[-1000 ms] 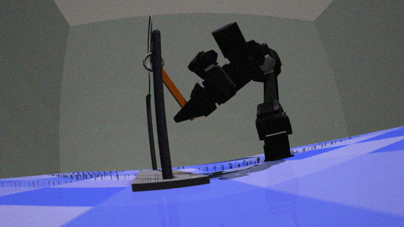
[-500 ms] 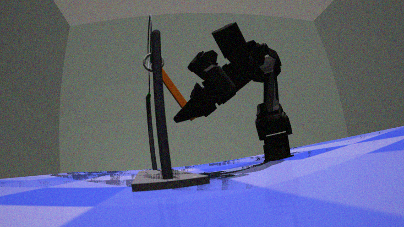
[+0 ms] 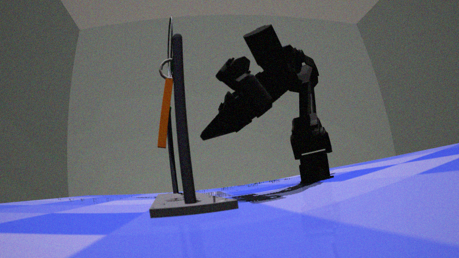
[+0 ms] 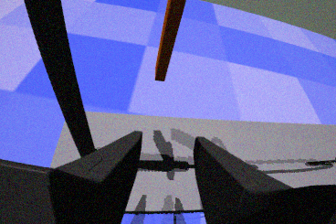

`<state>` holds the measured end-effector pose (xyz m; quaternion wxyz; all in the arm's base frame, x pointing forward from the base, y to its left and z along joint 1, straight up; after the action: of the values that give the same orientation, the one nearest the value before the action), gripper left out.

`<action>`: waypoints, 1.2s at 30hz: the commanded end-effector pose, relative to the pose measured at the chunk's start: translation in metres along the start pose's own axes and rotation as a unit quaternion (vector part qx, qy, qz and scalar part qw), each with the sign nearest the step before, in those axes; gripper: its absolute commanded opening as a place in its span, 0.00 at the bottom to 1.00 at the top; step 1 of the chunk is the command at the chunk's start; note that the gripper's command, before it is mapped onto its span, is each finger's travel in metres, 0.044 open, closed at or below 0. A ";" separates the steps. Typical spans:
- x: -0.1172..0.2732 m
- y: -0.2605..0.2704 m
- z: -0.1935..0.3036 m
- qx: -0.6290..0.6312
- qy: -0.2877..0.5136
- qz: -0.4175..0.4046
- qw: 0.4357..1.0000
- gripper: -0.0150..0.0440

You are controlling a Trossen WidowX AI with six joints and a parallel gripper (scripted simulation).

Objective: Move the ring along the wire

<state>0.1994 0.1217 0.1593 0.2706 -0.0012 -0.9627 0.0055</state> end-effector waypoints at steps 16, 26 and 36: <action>0.045 -0.002 -0.001 -0.006 -0.005 0.003 1.000 0.53; 0.045 -0.002 -0.001 -0.006 -0.005 0.003 1.000 0.53; 0.046 -0.001 0.000 -0.003 -0.002 0.000 1.000 0.57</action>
<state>0.1614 0.1211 0.1830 0.2685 -0.0021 -0.9633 0.0028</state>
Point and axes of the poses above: the point midway between the two fingers, 35 mm back from their tips, its own x axis back along the fingers, its own y axis across the jaws, z = x × y, the point moved 4 cm from there along x, back along the fingers, and after that the axes turned 3 degrees about -x, right-handed, at the moved point
